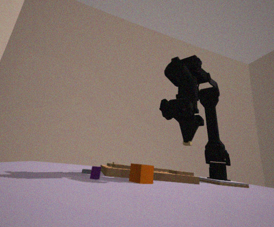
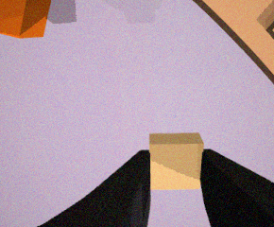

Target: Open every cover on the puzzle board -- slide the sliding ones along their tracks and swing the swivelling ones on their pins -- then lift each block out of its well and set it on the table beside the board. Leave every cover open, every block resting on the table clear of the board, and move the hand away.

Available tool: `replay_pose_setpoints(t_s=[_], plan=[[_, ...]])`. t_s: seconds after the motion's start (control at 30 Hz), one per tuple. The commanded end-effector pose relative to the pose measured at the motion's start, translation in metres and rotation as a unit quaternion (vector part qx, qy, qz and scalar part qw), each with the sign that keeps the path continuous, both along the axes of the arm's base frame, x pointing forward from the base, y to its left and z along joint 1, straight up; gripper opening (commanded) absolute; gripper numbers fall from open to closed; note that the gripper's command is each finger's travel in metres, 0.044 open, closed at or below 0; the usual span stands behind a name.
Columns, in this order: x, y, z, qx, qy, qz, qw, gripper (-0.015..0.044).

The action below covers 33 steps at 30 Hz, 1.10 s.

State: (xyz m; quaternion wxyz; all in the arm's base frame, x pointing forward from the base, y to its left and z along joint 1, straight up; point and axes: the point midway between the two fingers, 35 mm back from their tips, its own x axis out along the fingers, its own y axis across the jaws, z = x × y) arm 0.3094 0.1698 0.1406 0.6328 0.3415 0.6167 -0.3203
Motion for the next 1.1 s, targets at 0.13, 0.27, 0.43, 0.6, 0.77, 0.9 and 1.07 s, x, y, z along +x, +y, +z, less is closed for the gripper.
replay_pose_setpoints(t_s=[0.13, 0.27, 0.43, 0.6, 0.77, 0.9, 1.07], plan=[[0.002, 0.005, -0.009, 0.001, 0.001, -0.003, 1.0, 0.008], [0.003, 0.005, -0.015, 0.001, 0.001, -0.003, 1.0, 0.008], [0.004, 0.006, -0.023, 0.001, 0.001, -0.003, 1.0, 0.008], [0.005, 0.006, -0.032, 0.001, 0.001, -0.003, 1.0, 0.008], [0.006, 0.007, -0.04, 0.001, 0.001, -0.003, 1.0, 0.008], [0.006, 0.007, -0.047, 0.001, 0.001, -0.003, 1.0, 0.008], [0.007, 0.007, -0.055, 0.001, 0.001, -0.003, 1.0, 0.008]])
